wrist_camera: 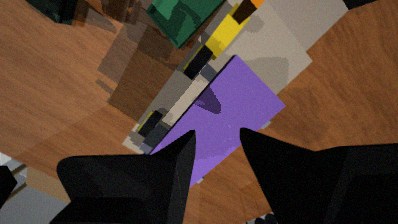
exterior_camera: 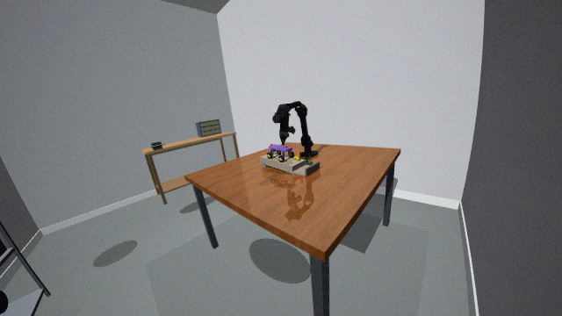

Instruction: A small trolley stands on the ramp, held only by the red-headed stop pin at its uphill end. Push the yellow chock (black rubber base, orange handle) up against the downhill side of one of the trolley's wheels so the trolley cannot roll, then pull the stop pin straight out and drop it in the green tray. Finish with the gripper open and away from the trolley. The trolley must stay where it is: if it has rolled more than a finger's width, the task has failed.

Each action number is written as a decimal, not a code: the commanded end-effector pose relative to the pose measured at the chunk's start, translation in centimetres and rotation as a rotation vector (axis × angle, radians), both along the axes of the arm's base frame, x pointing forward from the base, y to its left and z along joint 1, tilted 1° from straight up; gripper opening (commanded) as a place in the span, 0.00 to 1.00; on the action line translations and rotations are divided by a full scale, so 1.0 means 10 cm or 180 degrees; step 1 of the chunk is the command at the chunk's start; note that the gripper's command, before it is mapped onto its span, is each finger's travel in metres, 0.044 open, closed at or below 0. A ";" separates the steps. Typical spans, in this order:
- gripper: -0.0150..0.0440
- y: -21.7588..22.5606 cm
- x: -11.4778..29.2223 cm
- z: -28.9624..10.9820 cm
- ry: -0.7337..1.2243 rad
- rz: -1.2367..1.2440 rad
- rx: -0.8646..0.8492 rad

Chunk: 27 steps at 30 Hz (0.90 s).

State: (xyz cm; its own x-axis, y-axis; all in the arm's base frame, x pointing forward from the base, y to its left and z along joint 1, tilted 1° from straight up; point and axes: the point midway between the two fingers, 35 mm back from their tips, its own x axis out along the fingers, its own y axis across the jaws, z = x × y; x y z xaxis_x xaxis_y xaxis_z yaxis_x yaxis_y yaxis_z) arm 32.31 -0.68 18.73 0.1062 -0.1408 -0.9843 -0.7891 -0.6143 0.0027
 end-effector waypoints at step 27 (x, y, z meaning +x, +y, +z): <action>0.58 -1.24 -0.25 0.06 -0.0186 -0.2453 -0.0294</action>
